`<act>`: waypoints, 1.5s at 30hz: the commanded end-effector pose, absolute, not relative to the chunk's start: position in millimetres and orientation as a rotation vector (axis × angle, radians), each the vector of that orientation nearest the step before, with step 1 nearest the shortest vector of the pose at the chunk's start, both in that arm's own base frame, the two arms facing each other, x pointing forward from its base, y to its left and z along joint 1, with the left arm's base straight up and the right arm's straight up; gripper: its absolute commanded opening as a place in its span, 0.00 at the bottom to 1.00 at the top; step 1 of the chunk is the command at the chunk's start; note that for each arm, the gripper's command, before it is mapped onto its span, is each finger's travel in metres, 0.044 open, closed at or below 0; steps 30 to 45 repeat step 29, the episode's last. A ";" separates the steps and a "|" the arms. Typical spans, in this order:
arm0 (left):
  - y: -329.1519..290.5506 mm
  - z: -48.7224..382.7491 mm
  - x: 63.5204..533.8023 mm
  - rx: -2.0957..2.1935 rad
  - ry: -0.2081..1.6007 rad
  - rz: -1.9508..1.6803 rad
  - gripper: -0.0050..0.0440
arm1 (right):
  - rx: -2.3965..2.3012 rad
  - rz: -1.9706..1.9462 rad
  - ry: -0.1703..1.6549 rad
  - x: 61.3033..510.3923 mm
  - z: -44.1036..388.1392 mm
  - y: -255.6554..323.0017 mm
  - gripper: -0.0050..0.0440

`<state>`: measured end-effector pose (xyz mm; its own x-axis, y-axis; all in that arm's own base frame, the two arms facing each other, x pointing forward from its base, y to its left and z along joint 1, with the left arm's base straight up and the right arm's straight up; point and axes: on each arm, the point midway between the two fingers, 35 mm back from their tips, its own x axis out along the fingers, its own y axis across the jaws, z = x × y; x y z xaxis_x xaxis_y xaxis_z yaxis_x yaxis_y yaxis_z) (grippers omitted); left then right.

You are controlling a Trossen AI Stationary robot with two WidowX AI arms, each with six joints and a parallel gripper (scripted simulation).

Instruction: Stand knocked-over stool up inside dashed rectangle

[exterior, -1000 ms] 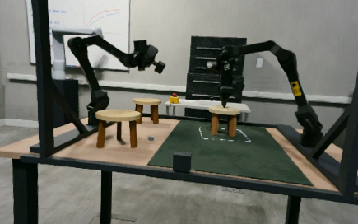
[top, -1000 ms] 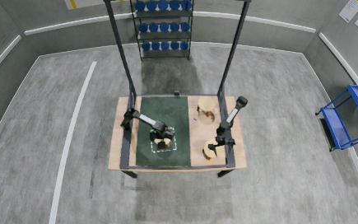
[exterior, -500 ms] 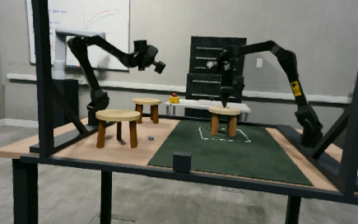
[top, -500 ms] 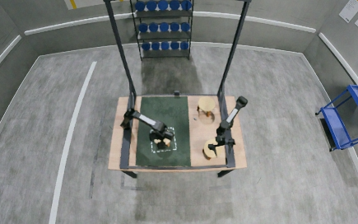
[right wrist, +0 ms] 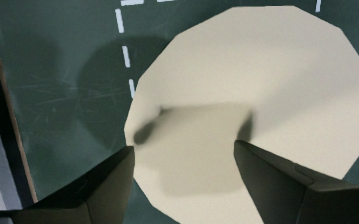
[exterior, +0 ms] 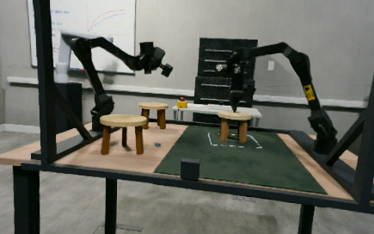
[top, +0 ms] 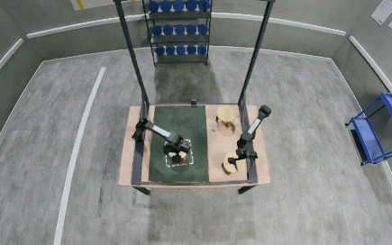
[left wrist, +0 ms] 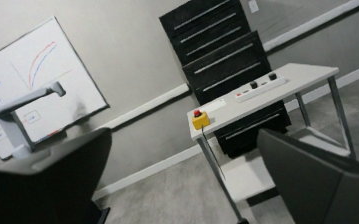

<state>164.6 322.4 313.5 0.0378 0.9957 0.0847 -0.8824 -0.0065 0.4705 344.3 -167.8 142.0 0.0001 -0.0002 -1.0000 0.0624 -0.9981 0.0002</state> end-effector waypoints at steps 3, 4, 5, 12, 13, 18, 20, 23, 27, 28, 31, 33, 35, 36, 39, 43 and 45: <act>320.3 326.3 163.6 0.455 0.265 1.524 0.92 | 2.205 -2.132 0.060 349.9 153.0 -169.8 0.67; 320.3 326.3 163.6 0.455 0.265 1.524 0.92 | 2.205 -2.132 0.060 349.9 153.0 -169.8 0.67; 320.3 326.3 163.6 0.455 0.265 1.524 0.92 | 2.205 -2.132 0.060 349.9 153.0 -169.8 0.67; 320.3 326.3 163.6 0.455 0.265 1.524 0.92 | 2.205 -2.132 0.060 349.6 154.9 -169.7 0.67; 320.3 326.3 163.6 0.455 0.265 1.524 0.92 | 2.205 -2.132 0.060 349.6 154.9 -169.7 0.67; 320.3 326.3 163.6 0.455 0.265 1.524 0.92 | 2.206 -2.131 0.059 348.8 161.3 -169.3 0.67; 320.3 326.3 163.6 0.455 0.265 1.524 0.92 | 2.204 -2.135 0.061 348.8 164.2 -169.3 0.67; 320.3 326.3 163.6 0.455 0.265 1.524 0.92 | 2.204 -2.135 0.061 348.4 171.1 -169.1 0.67; 320.3 326.3 163.6 0.455 0.265 1.524 0.92 | 2.204 -2.135 0.061 348.2 175.8 -169.0 0.67; 320.3 326.3 163.6 0.455 0.265 1.524 0.92 | 2.204 -2.135 0.061 348.2 175.8 -169.0 0.67; 320.3 326.3 163.6 0.455 0.265 1.524 0.92 | 2.204 -2.135 0.061 348.2 175.8 -169.0 0.67; 320.3 326.3 163.6 0.455 0.265 1.524 0.92 | 2.204 -2.135 0.061 348.2 175.8 -169.0 0.67; 320.3 326.3 163.6 0.455 0.265 1.524 0.92 | 2.204 -2.135 0.061 348.2 175.8 -169.0 0.67; 320.3 326.3 163.6 0.455 0.265 1.524 0.92 | 2.204 -2.135 0.061 348.2 175.8 -169.0 0.67; 320.3 326.3 163.6 0.455 0.265 1.524 0.92 | 2.204 -2.135 0.061 348.2 175.8 -169.0 0.67; 320.3 326.3 163.6 0.455 0.265 1.524 0.92 | 2.204 -2.135 0.061 348.2 175.8 -169.0 0.67; 320.3 326.3 163.6 0.455 0.265 1.524 0.92 | 2.204 -2.135 0.061 348.2 175.8 -169.0 0.67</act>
